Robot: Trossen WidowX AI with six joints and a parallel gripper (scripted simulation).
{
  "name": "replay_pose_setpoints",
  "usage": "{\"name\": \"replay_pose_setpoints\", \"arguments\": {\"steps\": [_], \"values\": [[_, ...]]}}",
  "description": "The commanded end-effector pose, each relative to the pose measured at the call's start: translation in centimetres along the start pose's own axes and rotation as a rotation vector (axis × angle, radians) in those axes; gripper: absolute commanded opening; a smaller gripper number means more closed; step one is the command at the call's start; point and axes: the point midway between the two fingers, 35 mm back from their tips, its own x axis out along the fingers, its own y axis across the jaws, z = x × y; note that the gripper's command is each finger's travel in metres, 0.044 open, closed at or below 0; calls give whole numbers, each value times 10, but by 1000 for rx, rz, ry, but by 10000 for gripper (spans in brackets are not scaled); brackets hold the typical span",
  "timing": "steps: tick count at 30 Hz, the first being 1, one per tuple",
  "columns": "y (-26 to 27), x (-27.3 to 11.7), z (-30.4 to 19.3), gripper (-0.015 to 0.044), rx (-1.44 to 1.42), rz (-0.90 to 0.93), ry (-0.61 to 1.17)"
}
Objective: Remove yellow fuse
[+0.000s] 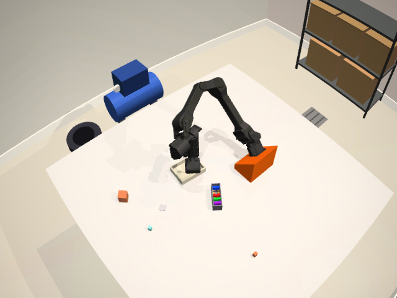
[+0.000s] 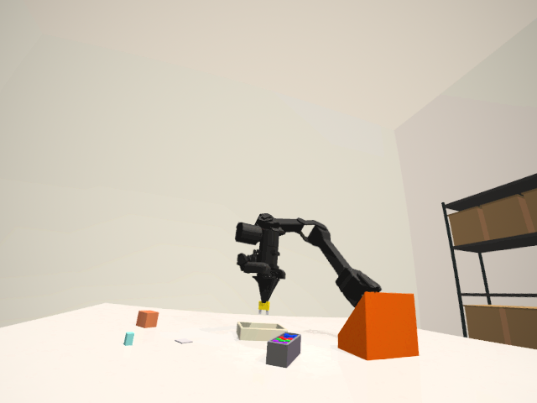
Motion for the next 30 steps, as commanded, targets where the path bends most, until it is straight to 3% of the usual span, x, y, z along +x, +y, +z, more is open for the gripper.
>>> {"name": "replay_pose_setpoints", "arguments": {"steps": [1,30], "values": [[-33,0,17,0,-3,-18,-5],[-44,31,22,0,-2,-23,-8]]}}
